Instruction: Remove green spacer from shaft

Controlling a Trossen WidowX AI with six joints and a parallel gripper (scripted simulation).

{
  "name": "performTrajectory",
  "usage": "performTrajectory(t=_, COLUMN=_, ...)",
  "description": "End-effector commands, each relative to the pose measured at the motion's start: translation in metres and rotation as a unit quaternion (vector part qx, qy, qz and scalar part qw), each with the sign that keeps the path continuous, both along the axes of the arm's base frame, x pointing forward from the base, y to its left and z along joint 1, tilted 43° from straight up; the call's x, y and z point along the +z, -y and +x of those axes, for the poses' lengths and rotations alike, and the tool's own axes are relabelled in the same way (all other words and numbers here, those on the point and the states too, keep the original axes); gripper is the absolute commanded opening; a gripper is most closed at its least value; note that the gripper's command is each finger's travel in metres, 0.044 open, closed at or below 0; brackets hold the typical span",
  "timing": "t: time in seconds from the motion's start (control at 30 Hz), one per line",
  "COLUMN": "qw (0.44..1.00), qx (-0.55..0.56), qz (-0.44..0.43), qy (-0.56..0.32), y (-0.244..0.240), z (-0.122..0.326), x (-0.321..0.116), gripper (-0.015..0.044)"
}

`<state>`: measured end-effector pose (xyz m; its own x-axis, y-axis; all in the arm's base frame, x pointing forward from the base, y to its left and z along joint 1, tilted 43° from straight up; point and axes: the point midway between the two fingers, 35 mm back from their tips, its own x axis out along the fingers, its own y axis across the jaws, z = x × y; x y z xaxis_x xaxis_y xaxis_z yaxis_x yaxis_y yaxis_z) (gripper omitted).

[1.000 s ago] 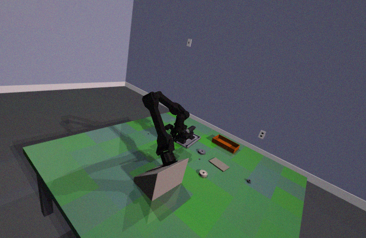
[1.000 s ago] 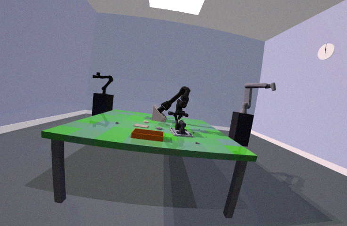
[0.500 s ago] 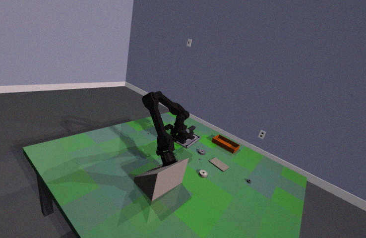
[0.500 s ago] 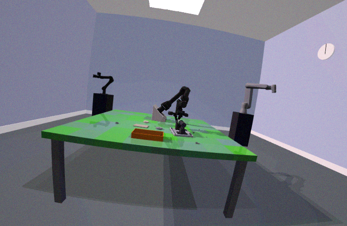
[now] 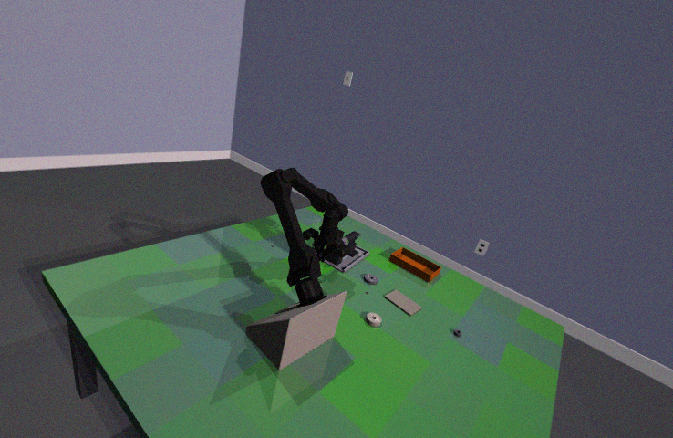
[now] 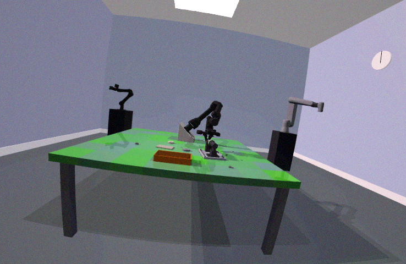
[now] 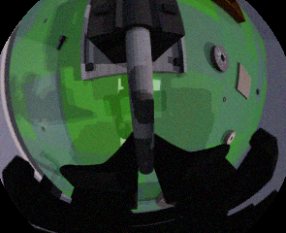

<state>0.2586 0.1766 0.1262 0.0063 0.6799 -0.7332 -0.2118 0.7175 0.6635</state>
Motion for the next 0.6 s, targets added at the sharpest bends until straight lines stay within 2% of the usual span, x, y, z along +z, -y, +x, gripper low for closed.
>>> performTrajectory(t=0.0, qw=1.0, qx=0.001, qz=0.001, qy=-0.001, y=-0.0001, z=-0.0015, x=0.0006, gripper=0.0)
performTrajectory(t=0.57, qw=1.0, qx=0.001, qz=0.001, qy=-0.001, y=0.0001, z=-0.003, x=0.0003, gripper=0.0)
